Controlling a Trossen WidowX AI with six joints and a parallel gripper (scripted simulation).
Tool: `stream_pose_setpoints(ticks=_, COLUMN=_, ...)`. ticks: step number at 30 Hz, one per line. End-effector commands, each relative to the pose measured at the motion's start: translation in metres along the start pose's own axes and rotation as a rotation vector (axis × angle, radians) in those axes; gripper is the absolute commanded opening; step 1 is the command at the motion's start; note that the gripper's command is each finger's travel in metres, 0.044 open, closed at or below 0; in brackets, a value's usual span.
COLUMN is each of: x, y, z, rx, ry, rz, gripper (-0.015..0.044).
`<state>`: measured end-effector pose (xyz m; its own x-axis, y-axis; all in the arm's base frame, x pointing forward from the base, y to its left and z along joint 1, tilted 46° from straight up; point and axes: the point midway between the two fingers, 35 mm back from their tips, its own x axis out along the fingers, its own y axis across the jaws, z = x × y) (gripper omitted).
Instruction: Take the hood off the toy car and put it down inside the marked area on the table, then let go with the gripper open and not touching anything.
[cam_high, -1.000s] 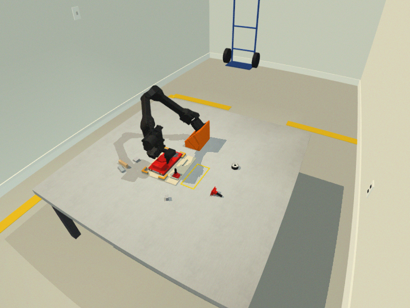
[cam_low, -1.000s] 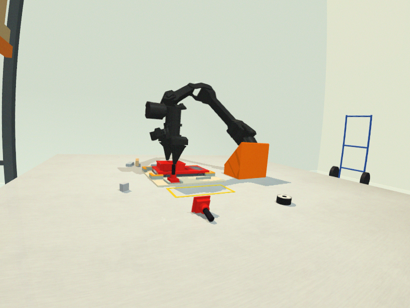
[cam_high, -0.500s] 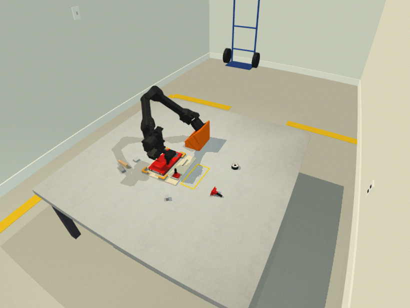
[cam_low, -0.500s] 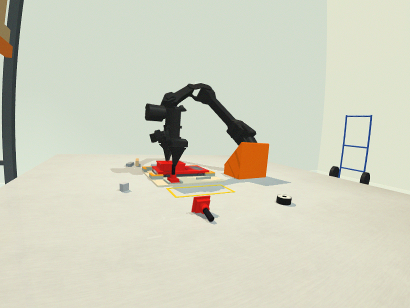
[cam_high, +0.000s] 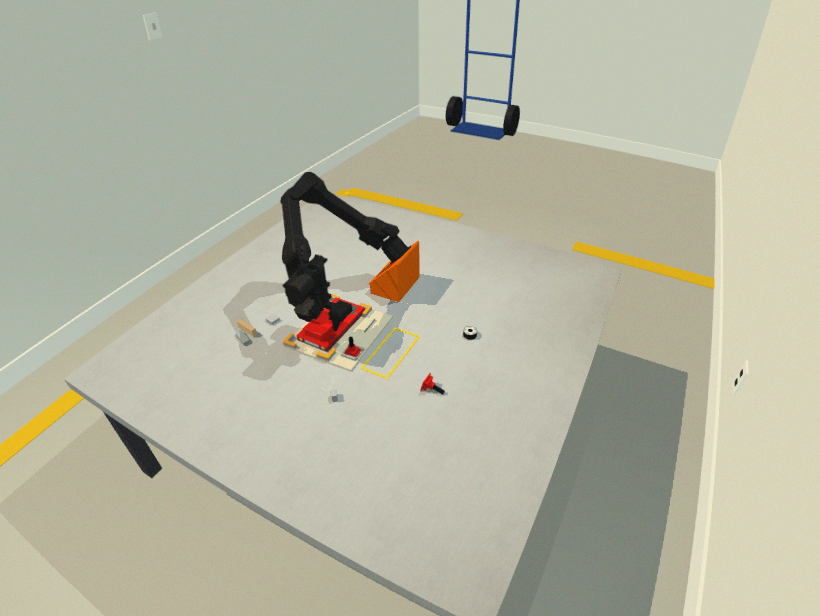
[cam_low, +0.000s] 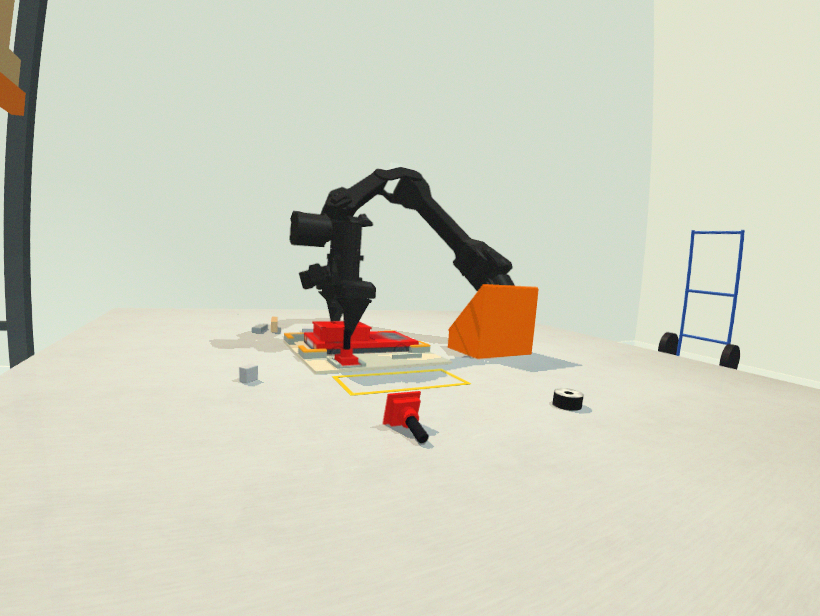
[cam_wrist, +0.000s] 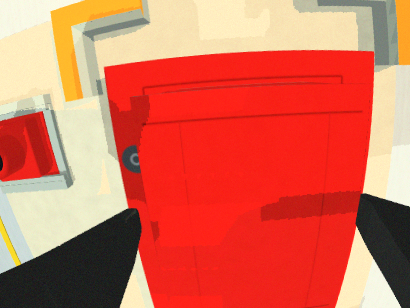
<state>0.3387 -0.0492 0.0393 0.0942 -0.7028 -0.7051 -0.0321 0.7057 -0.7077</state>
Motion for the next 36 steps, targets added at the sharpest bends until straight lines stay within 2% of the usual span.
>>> stream_pose_setpoints(ticks=1, x=0.0, y=0.0, z=0.0, rx=0.0, ry=-0.001, rz=0.0, gripper=0.0361)
stream_pose_setpoints(ticks=11, x=0.0, y=0.0, z=0.0, rx=0.0, ry=-0.001, rz=0.0, gripper=0.0295)
stream_pose_setpoints(ticks=22, x=-0.006, y=0.0, z=0.0, rx=0.0, ry=-0.001, rz=0.001, gripper=0.0006)
stream_pose_setpoints(ticks=36, x=-0.015, y=0.0, z=0.001, rx=0.0, ry=0.0, rz=0.001, gripper=0.0)
